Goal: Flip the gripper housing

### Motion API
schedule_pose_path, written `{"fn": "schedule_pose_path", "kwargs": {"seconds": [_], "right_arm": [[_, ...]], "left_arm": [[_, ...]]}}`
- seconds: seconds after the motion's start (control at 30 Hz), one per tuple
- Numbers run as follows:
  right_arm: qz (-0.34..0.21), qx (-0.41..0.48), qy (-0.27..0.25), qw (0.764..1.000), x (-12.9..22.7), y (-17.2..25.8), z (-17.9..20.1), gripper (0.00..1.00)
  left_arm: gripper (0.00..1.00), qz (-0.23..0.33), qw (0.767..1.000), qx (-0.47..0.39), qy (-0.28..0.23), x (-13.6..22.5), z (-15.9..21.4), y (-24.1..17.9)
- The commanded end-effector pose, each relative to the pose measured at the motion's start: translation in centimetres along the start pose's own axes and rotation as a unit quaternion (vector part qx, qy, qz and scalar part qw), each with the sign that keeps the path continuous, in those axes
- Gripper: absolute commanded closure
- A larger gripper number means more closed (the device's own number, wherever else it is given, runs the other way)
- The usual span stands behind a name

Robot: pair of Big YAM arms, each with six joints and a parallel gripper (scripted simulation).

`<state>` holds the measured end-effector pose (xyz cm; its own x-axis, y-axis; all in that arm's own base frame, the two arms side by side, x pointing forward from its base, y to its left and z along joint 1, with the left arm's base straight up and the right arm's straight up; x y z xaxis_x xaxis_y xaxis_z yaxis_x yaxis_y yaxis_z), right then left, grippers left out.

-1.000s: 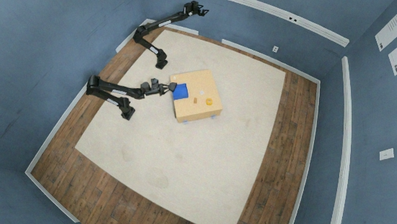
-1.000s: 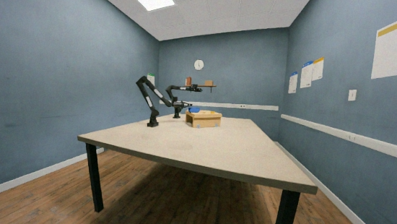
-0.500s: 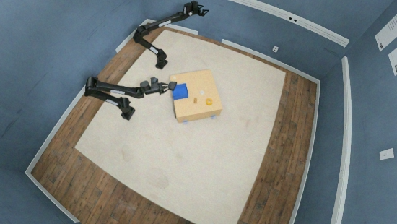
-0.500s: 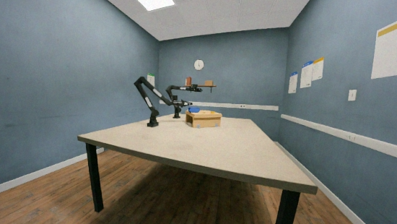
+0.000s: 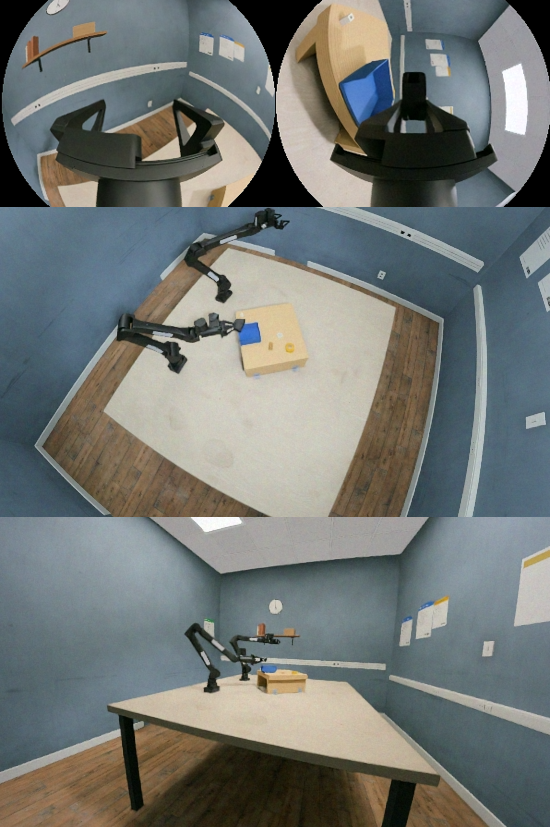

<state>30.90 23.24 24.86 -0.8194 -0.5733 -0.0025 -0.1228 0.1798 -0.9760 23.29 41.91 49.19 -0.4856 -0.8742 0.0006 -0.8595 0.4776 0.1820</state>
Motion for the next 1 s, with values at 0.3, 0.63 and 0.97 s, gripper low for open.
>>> {"fn": "schedule_pose_path", "kwargs": {"seconds": [0.3, 0.63, 0.97], "right_arm": [[0.032, -0.126, -0.013, 0.991, -1.93, -3.53, -0.80, 0.73], [0.031, -0.192, -0.015, 0.981, -1.93, -3.53, -0.80, 0.73], [0.030, -0.274, -0.017, 0.961, -1.93, -3.53, -0.80, 0.73]], "left_arm": [[0.00, -0.003, 1.000, 0.009, -0.017, -0.06, -1.60, 0.38], [0.00, -0.003, 1.000, 0.009, -0.017, -0.06, -1.60, 0.38], [0.00, -0.003, 1.000, 0.009, -0.017, -0.06, -1.60, 0.38]]}}
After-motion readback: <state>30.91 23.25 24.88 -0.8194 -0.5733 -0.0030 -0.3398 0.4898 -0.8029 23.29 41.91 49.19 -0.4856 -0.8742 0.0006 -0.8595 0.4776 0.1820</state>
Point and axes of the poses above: on each arm, the point where the finger pads meet when closed, its own x axis back along the fingers, its own y axis across the jaws, z = x × y, the point moved 4 cm from there along x, back along the fingers, and after that the axes turned 10 degrees about -x, right-handed, at the moved point
